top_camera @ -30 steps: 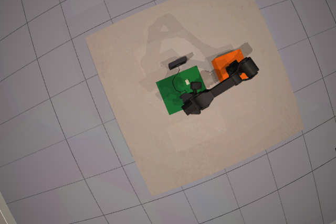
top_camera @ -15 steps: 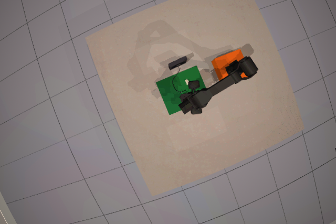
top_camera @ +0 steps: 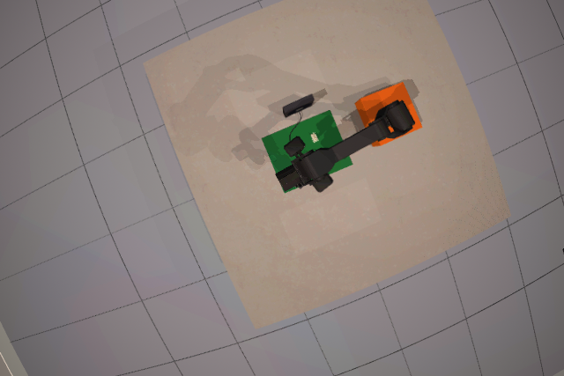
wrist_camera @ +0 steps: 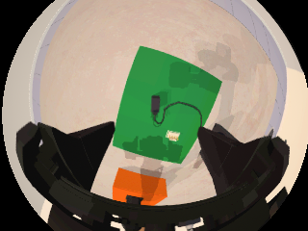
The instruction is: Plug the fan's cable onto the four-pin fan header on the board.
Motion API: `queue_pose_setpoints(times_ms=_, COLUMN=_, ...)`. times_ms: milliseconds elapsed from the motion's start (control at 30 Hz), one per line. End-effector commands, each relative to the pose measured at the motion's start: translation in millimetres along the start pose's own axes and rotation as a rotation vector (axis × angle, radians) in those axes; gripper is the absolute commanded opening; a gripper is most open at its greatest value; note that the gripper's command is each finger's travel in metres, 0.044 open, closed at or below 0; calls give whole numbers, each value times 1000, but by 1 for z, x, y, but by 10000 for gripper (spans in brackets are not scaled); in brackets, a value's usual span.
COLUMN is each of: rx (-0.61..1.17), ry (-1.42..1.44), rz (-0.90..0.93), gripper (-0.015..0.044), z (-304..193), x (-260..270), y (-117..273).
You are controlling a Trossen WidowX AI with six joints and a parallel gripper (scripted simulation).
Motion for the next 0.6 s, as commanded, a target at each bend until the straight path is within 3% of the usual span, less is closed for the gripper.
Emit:
queue_pose_setpoints(times_ms=0, rx=6, ry=12, rz=5, gripper=440, z=3, x=0, y=-16)
queue_pose_setpoints(times_ms=233, rx=6, ry=12, rz=5, gripper=440, z=1, x=1, y=-98)
queue_pose_setpoints(times_ms=567, rx=6, ry=12, rz=5, gripper=440, z=1, x=1, y=-107)
Point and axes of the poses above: the point midway between the two fingers, 35 mm back from their tips, its own y axis back along the fingers, its own x axis across the jaws, z = x × y, the point moved 3 cm from there along y, back along the fingers, and after that the axes turned 6 degrees about -y, right-handed, at the moved point
